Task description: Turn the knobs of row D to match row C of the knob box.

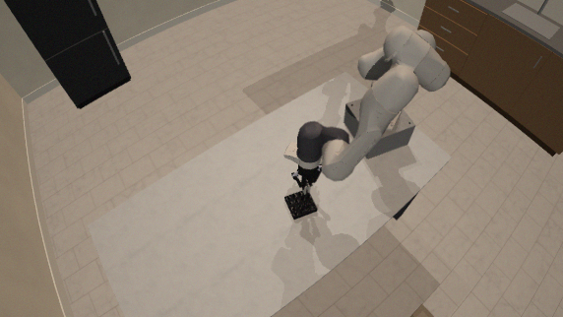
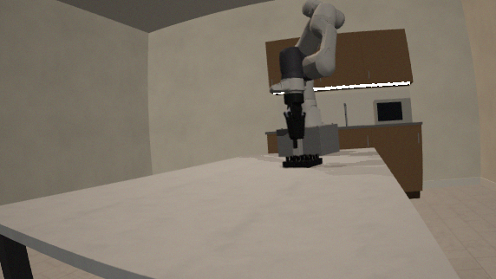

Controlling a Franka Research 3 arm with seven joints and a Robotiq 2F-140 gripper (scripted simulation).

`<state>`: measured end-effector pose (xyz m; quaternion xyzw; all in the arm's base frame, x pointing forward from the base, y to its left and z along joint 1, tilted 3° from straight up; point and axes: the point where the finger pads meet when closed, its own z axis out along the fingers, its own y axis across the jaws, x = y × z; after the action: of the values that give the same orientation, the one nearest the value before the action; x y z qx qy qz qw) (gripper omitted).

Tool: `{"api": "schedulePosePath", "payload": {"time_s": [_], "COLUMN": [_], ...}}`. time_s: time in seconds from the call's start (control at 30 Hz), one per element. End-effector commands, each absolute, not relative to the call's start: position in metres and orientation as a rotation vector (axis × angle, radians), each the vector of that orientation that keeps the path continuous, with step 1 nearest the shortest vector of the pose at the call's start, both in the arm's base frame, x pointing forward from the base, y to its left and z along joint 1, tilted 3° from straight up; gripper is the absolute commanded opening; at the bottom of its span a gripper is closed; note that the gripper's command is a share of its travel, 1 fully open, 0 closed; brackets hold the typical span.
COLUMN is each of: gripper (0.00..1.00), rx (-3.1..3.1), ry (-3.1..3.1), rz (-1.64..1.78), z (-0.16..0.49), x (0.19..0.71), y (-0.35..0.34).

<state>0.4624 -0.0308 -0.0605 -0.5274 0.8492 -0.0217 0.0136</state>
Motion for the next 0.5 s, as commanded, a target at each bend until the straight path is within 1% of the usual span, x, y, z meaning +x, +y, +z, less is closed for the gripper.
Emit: {"api": "schedulePosePath", "payload": {"time_s": [0.0, 0.47], "gripper": [0.05, 0.05], "rx": [-1.652, -1.748], "ry": [2.636, 2.576], "rz": [-0.071, -0.073], "z": [-0.0607, -0.0607], "x": [0.4633, 0.4633], "y": [-0.0305, -0.0305]}}
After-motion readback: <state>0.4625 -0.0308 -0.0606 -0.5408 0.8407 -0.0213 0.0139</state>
